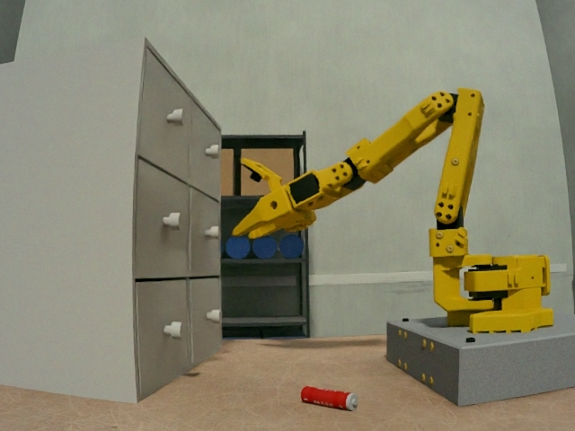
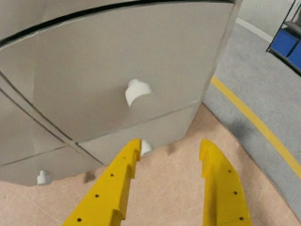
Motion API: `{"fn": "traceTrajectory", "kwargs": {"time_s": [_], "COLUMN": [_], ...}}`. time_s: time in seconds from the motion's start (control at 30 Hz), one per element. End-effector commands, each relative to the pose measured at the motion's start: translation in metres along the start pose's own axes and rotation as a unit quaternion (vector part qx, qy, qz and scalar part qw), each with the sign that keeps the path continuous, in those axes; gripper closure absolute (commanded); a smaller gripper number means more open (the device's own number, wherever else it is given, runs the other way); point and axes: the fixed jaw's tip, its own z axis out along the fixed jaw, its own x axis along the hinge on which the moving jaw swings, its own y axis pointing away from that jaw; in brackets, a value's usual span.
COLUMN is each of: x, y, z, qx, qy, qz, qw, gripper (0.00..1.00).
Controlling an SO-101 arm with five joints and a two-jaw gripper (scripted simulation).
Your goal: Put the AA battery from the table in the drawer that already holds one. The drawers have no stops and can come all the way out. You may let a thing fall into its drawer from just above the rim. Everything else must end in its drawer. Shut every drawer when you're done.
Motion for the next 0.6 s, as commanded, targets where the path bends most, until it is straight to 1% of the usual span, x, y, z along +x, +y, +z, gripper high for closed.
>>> {"fn": "traceTrajectory", "kwargs": {"time_s": [0.0, 0.07, 0.4, 0.57], "x": [0.001, 0.003, 0.003, 0.009], "y": [-0.006, -0.007, -0.007, -0.007], "z": [-0.010, -0.012, -0.012, -0.020], "qx": [0.009, 0.011, 0.011, 0.012], "qy": [-0.008, -0.007, -0.007, 0.030], "qz": [-0.001, 0.000, 0.000, -0.001], "qw": [1.000, 1.000, 1.000, 0.999], "gripper": [0.79, 0.79, 0.79, 0.79]}}
